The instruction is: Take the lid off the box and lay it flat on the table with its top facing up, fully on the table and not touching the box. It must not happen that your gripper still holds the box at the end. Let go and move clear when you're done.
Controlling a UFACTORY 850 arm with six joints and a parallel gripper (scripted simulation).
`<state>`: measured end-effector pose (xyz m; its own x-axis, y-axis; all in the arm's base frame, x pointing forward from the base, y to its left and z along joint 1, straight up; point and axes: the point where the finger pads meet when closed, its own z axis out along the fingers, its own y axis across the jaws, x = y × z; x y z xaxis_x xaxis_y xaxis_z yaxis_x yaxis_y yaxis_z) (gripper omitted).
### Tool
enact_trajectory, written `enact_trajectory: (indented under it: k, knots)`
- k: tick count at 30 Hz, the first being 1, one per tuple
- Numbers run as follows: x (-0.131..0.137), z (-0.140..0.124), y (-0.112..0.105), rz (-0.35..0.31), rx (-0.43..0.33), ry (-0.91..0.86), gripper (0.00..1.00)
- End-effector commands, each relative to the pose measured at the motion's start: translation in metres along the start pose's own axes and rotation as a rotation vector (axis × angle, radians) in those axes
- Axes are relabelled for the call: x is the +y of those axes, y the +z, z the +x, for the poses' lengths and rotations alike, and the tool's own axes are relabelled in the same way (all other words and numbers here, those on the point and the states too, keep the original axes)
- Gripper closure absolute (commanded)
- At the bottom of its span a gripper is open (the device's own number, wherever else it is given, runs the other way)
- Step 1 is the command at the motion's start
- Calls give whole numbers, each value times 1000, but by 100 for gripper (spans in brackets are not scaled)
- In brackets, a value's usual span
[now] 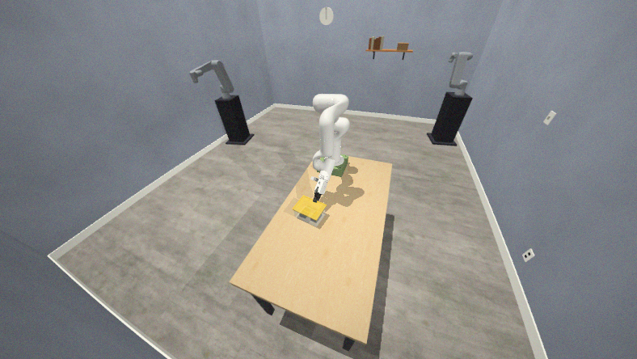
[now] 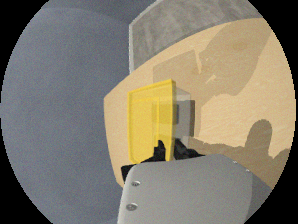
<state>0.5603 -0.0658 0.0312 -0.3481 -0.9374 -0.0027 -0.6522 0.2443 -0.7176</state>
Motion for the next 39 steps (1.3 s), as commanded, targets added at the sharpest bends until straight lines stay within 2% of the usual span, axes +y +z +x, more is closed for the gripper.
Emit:
enact_trajectory:
  k: [1, 39]
  knots:
    - [-1, 0, 0, -4, 0, 0, 100]
    - [-6, 0, -4, -46, 0, 0, 100]
